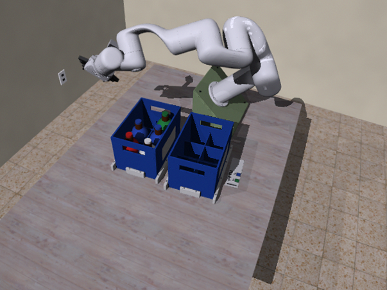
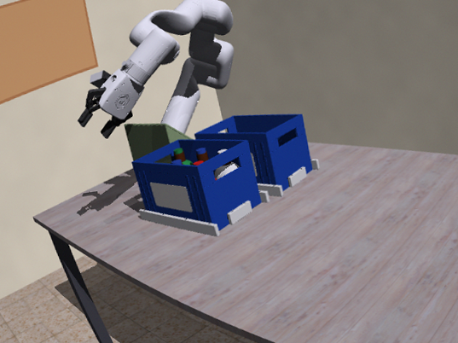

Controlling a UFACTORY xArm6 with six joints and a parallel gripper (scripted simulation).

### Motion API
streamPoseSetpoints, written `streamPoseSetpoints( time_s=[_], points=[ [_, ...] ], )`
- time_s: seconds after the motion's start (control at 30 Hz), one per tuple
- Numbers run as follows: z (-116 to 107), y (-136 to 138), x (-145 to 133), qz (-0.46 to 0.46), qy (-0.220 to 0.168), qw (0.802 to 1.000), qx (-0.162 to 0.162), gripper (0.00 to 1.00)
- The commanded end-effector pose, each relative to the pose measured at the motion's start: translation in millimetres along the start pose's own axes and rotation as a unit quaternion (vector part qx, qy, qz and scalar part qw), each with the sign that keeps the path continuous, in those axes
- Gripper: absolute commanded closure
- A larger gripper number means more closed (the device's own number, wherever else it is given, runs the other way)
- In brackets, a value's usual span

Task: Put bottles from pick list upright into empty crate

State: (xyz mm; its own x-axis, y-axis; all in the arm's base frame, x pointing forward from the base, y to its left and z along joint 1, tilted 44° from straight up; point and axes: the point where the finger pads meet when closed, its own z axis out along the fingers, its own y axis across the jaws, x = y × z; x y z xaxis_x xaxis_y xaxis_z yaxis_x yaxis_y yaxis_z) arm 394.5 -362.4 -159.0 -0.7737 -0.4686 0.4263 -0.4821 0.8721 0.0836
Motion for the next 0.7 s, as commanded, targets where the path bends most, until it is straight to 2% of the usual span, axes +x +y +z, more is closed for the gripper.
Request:
streamPoseSetpoints(
  time_s=[0.0,0.53,0.57,0.67],
  points=[
    [-1.8,-2.0,0.6,0.001,-0.001,1.000,0.002,0.00],
    [-1.8,-2.0,0.6,0.001,-0.001,1.000,0.002,0.00],
    [-4.8,-5.0,3.3,0.001,-0.001,1.000,0.002,0.35],
    [-13.9,-13.9,11.3,0.001,-0.001,1.000,0.002,0.35]
  ],
)
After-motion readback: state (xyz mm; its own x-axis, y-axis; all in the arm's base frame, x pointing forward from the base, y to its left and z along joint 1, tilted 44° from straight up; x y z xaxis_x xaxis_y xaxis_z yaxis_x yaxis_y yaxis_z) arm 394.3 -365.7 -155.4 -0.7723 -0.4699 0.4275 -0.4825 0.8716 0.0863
